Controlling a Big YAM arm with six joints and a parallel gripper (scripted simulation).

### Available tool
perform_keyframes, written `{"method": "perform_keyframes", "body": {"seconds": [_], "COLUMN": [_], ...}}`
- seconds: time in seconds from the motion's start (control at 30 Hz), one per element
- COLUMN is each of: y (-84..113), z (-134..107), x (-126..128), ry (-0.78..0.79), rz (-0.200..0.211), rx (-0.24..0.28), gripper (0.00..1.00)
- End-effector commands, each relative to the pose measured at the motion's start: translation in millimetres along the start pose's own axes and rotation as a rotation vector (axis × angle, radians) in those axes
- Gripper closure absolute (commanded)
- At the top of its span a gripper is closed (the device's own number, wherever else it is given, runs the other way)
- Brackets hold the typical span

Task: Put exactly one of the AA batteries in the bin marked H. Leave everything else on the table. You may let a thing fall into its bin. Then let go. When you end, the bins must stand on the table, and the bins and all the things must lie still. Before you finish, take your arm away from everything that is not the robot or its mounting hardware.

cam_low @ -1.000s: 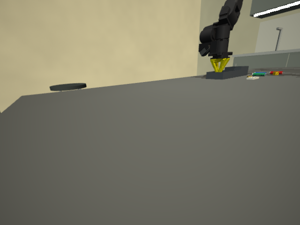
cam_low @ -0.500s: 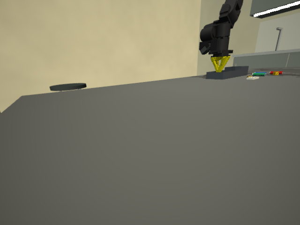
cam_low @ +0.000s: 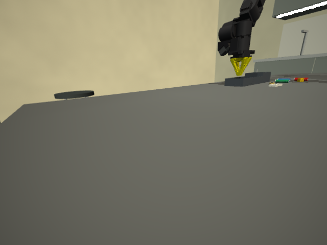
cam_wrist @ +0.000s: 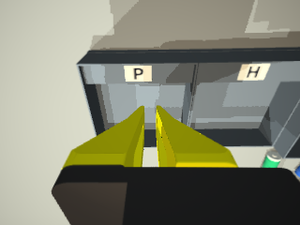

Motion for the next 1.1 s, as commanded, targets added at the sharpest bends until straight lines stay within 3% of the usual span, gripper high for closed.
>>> {"method": "perform_keyframes", "body": {"seconds": [0.0,0.23,0.3,0.57,0.67,0.7,0.8,0.87,0.93,1.07], "y": [19.9,15.0,28.8,50.6,51.8,42.2,40.1,67.8,67.8,100.8], "z": [5,-1,4,3,7,-4,-9,3,3,2], "x": [12,17,14,14,15,19,20,14,14,13], "ry": [0.005,0.014,0.005,0.005,0.001,0.018,0.023,0.005,0.005,0.004], "rz": [0.023,0.021,0.022,0.023,0.025,0.019,0.019,0.023,0.023,0.023], "rx": [-0.02,-0.009,-0.02,-0.02,-0.025,0.0,0.008,-0.02,-0.02,-0.02], "gripper": [0.91,0.91,0.91,0.91,0.91,0.91,0.91,0.91,0.91,0.91]}}
Point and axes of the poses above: the point where the finger pads meet when closed, its own y axis back along the fingers, its own x axis across the jaws, z = x × y, the point moved 4 cm from there along y, back along the fingers, and after that the axes turned 5 degrees about -y, right-handed, at the moved point
